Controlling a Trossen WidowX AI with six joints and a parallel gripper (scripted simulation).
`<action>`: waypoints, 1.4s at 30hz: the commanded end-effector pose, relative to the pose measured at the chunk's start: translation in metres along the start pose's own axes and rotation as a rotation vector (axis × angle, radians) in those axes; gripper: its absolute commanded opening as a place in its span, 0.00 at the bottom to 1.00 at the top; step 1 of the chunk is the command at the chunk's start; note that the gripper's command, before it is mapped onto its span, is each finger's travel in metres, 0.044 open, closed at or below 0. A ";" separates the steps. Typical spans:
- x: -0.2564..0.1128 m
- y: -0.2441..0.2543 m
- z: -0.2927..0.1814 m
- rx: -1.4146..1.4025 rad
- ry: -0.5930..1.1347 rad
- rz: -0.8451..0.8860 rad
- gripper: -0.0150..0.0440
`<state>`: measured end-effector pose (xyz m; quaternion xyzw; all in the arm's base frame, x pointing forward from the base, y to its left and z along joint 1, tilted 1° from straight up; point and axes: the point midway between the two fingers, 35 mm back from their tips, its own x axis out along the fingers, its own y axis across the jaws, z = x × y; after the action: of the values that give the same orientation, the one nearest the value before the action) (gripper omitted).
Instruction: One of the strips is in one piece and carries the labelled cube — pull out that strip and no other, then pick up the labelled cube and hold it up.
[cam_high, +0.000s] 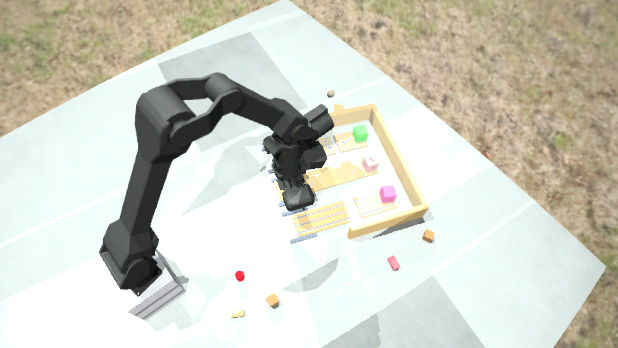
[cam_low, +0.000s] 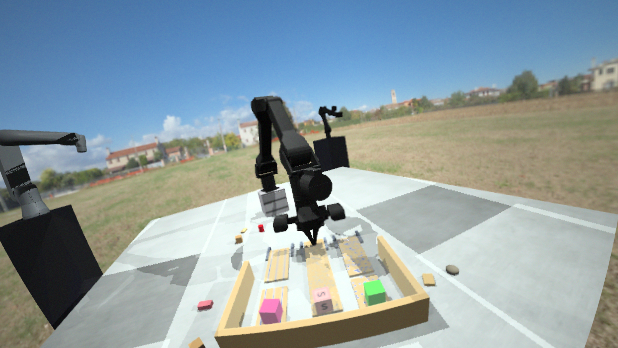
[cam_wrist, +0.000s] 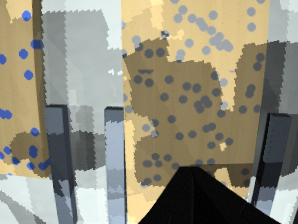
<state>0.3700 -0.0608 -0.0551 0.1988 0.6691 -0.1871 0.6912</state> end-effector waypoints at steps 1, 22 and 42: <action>0.003 0.000 -0.011 0.001 0.013 -0.003 0.25; 0.004 0.001 -0.044 0.001 0.016 -0.003 0.25; 0.005 0.002 -0.074 0.001 0.019 -0.003 0.25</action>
<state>0.3185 -0.0260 -0.0576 0.2005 0.6678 -0.1875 0.6918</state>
